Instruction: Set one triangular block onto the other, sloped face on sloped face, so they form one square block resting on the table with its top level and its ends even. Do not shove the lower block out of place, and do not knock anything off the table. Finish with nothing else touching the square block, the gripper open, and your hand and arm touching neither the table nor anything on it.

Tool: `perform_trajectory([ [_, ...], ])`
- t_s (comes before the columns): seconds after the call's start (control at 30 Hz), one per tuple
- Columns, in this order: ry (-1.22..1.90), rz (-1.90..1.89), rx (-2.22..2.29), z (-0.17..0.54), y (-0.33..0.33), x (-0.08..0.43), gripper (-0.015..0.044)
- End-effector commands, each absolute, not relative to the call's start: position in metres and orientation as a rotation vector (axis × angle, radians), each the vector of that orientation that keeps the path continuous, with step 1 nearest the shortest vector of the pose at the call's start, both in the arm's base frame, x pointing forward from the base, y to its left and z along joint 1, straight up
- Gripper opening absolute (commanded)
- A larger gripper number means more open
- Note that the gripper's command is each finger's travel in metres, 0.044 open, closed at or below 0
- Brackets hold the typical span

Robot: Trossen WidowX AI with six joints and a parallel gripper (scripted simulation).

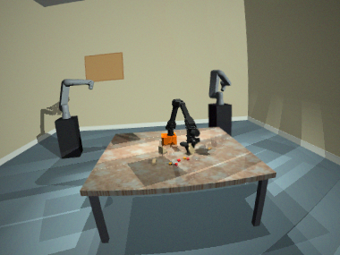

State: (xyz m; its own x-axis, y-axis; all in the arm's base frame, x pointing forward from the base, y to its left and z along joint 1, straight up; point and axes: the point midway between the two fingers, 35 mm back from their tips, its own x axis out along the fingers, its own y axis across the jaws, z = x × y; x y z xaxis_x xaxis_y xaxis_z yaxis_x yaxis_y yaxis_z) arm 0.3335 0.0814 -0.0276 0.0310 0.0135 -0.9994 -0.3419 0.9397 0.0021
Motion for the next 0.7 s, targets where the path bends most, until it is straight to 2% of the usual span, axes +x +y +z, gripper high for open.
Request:
perform_trajectory([
  [0.0, 1.520, 0.278, -0.263, -0.028, 0.082, 0.333, 0.0177],
  [0.23, 1.520, 0.278, -0.264, -0.014, 0.082, 0.334, 0.0000],
  [0.67, 1.519, 0.287, -0.275, 0.002, 0.081, 0.333, 0.0000],
])
